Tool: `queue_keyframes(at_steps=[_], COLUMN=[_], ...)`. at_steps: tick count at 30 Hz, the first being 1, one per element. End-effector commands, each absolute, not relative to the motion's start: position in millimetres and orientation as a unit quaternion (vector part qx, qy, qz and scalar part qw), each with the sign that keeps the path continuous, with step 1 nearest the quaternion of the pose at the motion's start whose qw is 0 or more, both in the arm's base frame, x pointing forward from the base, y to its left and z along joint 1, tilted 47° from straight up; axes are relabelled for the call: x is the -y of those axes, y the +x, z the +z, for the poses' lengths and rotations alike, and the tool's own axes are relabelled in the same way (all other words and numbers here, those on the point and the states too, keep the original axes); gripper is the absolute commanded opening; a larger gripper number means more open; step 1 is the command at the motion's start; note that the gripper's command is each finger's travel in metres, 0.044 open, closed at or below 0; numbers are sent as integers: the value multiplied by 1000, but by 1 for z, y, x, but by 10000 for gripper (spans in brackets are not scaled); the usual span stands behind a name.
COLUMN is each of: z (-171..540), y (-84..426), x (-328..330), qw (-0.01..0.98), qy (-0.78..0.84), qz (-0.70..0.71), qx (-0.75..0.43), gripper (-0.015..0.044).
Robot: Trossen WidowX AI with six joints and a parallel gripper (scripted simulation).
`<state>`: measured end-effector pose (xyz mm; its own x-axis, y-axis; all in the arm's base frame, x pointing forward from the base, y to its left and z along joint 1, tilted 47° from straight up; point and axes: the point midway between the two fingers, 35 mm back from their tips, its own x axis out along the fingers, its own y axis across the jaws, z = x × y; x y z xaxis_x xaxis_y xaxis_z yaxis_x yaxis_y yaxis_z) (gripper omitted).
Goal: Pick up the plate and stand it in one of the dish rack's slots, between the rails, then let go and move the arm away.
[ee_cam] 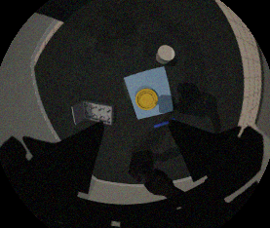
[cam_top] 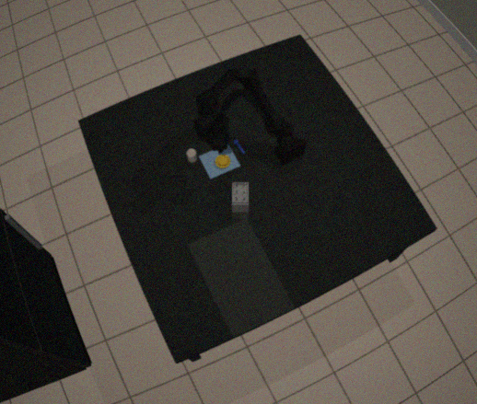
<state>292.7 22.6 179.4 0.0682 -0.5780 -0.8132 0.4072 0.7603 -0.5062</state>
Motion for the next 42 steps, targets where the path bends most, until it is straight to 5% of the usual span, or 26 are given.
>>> queue_keyframes(at_steps=[1,18,42], z=[187,103,79], y=[275,282,283], x=[-14,60,84], qw=[716,667,666], qy=[-101,-245,-247], qz=[-327,-314,-313], qx=[-608,-629,-630], gripper=[400,400,400])
